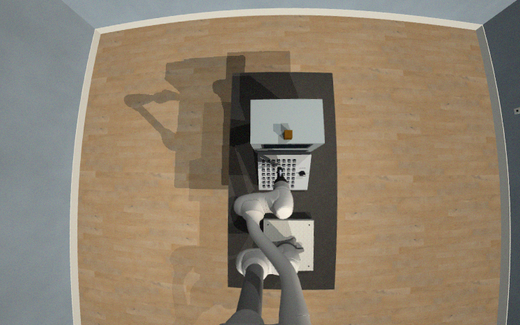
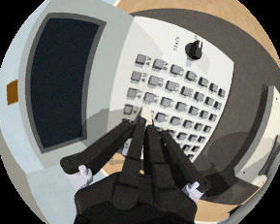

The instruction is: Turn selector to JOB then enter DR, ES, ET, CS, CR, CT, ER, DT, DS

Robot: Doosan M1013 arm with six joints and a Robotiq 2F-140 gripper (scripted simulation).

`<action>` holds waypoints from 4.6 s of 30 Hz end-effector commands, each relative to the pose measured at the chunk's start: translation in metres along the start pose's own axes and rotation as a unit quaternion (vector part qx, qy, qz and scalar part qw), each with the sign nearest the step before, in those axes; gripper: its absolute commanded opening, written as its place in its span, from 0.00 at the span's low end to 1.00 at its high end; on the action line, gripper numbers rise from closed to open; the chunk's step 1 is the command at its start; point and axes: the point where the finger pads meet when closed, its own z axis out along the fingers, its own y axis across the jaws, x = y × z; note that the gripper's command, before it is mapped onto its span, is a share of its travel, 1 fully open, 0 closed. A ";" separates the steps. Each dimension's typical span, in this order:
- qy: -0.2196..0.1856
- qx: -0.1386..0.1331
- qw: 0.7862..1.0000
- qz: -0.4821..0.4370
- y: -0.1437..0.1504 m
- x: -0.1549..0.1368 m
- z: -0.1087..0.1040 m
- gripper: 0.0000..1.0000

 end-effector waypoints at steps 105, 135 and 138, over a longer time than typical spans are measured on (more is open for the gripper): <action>0.000 0.000 1.000 0.000 0.000 0.068 -0.008 0.00; 0.000 0.000 1.000 0.000 0.000 0.068 0.003 0.00; 0.000 0.000 1.000 0.000 0.000 0.068 0.003 0.00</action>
